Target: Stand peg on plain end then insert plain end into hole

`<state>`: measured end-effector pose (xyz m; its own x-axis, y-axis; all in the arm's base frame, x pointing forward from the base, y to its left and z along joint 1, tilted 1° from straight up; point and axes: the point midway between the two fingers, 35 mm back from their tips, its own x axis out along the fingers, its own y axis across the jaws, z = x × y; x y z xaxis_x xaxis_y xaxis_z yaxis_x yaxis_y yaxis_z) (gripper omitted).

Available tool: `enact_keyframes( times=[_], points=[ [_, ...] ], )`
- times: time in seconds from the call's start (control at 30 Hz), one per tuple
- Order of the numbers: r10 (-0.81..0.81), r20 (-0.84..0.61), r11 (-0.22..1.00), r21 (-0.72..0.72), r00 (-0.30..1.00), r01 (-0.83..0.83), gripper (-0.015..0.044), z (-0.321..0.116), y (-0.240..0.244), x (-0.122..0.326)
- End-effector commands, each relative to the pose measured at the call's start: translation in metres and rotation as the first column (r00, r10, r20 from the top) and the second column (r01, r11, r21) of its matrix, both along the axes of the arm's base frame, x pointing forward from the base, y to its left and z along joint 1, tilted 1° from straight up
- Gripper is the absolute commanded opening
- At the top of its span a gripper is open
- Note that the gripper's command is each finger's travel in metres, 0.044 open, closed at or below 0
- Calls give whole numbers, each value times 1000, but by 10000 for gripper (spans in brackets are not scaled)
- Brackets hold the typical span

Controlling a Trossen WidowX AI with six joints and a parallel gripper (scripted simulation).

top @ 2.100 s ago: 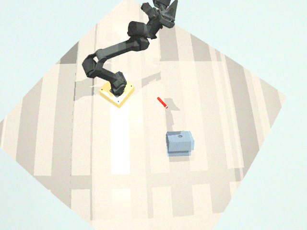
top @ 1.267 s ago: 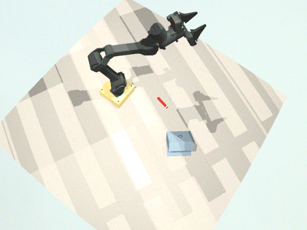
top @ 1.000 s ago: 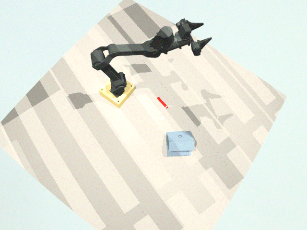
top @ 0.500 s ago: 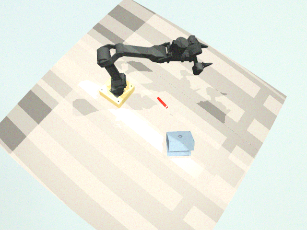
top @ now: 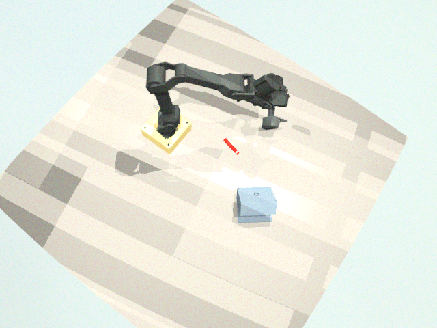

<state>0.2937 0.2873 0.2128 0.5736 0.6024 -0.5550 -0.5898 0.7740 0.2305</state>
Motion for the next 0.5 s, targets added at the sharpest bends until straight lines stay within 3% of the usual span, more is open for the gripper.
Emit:
enact_keyframes(
  times=[0.0, 0.47],
  points=[
    [-66, -99, 997, -54, 993, 61, 440, -23, -14, 3],
    [-344, -409, 926, -298, 845, 232, 440, -99, -76, -8]
  ],
)
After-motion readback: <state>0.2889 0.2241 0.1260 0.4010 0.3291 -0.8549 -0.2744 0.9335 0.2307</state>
